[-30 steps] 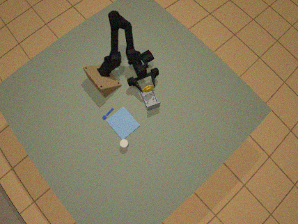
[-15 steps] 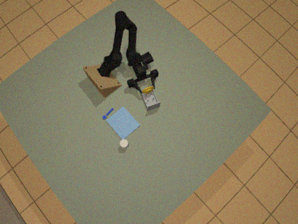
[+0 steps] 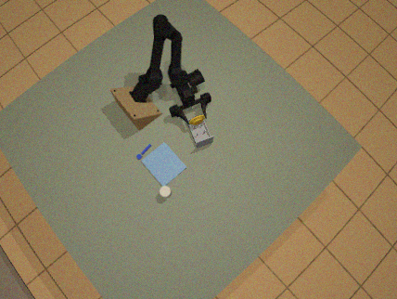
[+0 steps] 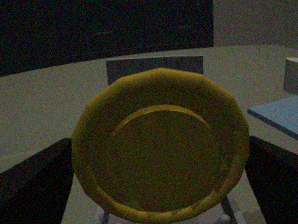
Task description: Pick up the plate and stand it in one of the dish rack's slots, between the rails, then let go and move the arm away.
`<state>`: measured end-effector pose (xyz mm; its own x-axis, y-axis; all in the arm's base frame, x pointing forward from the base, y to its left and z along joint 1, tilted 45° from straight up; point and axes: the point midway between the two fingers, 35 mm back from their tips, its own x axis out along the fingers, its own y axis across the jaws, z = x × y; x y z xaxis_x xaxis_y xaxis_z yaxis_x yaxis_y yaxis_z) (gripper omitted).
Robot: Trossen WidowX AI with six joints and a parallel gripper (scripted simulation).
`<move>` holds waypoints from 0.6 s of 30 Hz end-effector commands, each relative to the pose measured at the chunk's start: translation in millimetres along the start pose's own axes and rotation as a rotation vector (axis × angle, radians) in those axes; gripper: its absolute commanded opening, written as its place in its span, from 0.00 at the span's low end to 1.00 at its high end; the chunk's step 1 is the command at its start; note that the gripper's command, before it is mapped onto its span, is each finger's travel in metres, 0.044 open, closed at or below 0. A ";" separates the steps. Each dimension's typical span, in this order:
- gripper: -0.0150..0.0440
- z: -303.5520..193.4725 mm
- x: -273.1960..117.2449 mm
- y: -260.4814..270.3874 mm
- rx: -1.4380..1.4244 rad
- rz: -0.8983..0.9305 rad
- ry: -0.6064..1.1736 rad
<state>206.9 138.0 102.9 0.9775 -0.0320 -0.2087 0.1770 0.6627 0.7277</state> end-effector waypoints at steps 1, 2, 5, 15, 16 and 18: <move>0.79 0.0 0.0 -0.1 0.000 0.000 0.000; 0.83 0.0 0.0 -0.1 0.000 0.000 0.000; 0.93 0.0 0.0 -0.1 0.000 0.000 0.000; 0.93 4.0 1.6 1.5 -0.002 -0.004 0.002; 0.93 9.2 3.5 3.4 -0.005 -0.009 0.004; 0.93 23.1 7.4 7.4 -0.011 -0.019 0.008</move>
<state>210.8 131.8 105.3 0.9733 -0.0389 -0.2263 0.1916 0.6811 0.7067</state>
